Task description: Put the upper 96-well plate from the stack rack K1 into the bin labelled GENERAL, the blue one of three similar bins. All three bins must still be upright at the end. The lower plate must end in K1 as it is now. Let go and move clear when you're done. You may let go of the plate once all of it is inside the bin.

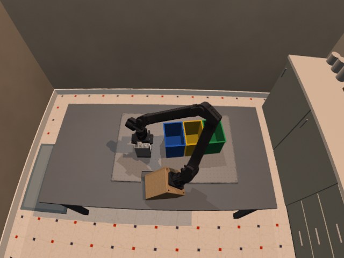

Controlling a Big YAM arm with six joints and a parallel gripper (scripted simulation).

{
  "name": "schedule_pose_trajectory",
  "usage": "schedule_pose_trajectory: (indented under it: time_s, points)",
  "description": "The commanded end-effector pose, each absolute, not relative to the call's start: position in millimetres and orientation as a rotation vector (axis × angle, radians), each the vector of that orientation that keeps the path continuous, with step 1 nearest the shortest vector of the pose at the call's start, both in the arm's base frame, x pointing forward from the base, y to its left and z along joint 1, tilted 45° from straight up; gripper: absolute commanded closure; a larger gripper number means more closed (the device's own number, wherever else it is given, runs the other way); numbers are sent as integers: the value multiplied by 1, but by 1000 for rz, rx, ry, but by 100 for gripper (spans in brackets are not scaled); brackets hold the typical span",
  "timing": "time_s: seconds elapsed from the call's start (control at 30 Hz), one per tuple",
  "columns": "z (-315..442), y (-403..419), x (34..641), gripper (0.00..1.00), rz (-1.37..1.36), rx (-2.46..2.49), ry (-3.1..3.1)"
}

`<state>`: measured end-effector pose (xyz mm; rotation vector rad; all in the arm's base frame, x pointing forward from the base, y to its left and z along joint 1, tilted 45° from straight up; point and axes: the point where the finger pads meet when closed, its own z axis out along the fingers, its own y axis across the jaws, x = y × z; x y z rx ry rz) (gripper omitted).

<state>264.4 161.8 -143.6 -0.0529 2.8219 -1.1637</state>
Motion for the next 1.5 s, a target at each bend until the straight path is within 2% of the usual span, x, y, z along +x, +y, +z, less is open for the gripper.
schedule_pose_trajectory:
  time_s: [0.0, 0.8, 1.2, 1.23, 1.47]
  points:
    - [-152, 152, 266, 0, -1174, -53, 2829]
    - [-176, 127, 270, 0, -1171, -52, 2828]
    - [-173, 141, 276, 0, -1136, -48, 2817]
    - [-173, 141, 276, 100, -1136, -48, 2817]
    - [-173, 141, 276, 100, -1136, -48, 2817]
